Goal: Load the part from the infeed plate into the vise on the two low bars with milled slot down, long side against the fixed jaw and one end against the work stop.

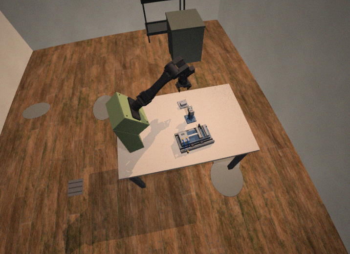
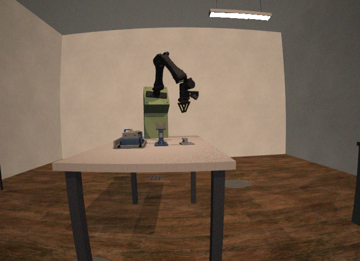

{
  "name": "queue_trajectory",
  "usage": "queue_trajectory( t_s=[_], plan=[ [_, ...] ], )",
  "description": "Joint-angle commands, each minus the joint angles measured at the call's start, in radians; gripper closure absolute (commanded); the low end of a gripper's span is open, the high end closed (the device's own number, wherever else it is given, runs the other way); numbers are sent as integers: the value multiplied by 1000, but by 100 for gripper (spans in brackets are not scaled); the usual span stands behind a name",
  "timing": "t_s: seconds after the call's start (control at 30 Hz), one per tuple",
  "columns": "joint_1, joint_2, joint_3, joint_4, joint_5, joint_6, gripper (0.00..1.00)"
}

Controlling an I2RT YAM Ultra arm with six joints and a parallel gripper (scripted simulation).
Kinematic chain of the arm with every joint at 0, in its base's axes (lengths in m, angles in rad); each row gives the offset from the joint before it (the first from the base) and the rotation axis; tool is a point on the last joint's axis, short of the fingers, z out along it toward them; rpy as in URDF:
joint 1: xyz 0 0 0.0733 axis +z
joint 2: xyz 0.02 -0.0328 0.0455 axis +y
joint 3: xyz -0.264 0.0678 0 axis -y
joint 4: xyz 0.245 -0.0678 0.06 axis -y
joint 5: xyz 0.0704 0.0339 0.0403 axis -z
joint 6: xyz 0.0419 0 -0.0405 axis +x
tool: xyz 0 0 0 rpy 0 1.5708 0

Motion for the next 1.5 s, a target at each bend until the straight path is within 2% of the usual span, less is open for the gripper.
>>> queue_trajectory(
  t_s=[0.0, 0.23, 0.27, 0.33, 0.73, 0.83, 0.87, 1.47],
  plan=[
    [-4, 0, 30, 9, -11, -8, 19],
    [-7, 19, 30, 26, -15, -11, 19],
    [-9, -3, 29, 29, -15, -12, 19],
    [-18, 27, 29, 35, -18, -14, 19],
    [-38, 70, 29, 84, -34, -28, 19],
    [-30, 56, 29, 89, -36, -30, 19],
    [-36, 80, 29, 94, -38, -31, 19],
    [-81, 175, 44, 183, -67, -55, 19]
  ],
)
